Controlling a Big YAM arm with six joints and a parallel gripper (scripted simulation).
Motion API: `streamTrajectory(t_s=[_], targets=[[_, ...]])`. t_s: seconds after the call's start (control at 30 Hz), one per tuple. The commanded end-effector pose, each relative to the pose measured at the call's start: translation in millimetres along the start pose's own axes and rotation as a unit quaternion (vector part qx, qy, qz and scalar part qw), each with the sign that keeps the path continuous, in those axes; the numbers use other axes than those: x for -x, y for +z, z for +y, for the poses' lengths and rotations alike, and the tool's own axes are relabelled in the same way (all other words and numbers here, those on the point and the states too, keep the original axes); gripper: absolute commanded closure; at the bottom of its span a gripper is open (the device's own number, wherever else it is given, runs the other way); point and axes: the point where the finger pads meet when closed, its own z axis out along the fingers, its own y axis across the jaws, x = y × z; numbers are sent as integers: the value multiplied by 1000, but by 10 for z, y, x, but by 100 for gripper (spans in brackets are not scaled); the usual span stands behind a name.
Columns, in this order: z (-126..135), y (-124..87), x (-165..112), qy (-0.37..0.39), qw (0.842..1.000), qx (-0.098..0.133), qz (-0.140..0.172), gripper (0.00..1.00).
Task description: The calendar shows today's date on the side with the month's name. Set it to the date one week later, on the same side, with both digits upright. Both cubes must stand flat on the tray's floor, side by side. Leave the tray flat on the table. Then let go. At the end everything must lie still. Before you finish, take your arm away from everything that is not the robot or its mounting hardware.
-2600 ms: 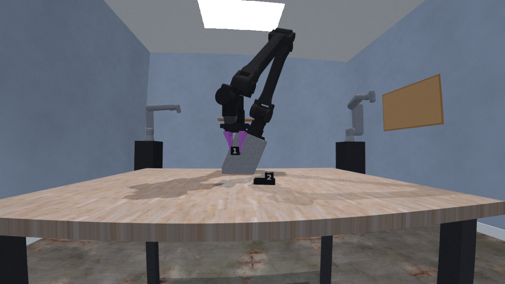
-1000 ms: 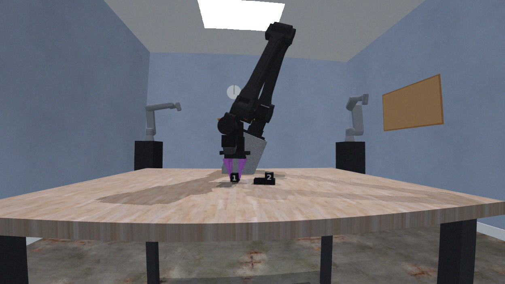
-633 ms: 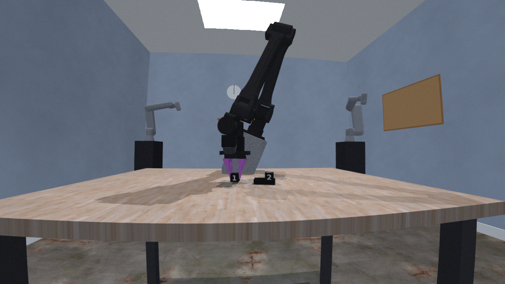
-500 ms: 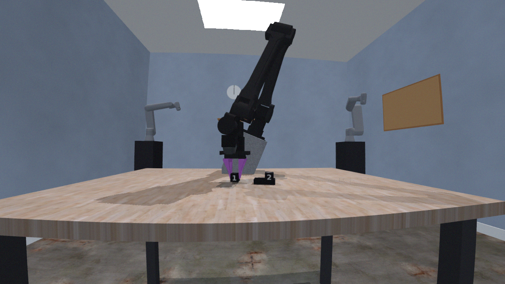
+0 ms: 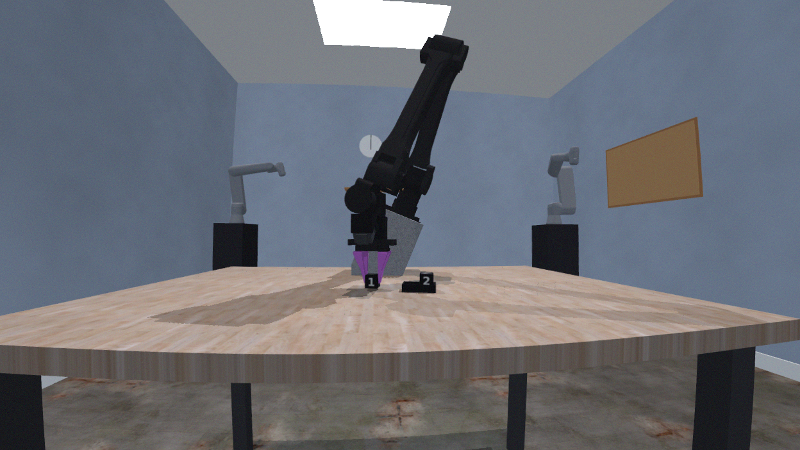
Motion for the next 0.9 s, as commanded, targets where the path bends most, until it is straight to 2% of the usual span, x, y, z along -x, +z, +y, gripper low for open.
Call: streamTrajectory(t_s=[0.0, 0.87], targets=[[-9, -25, 118, 4, 1000, 0, -11, 74], [-45, -20, 126, 3, 1000, 1, -10, 74]])
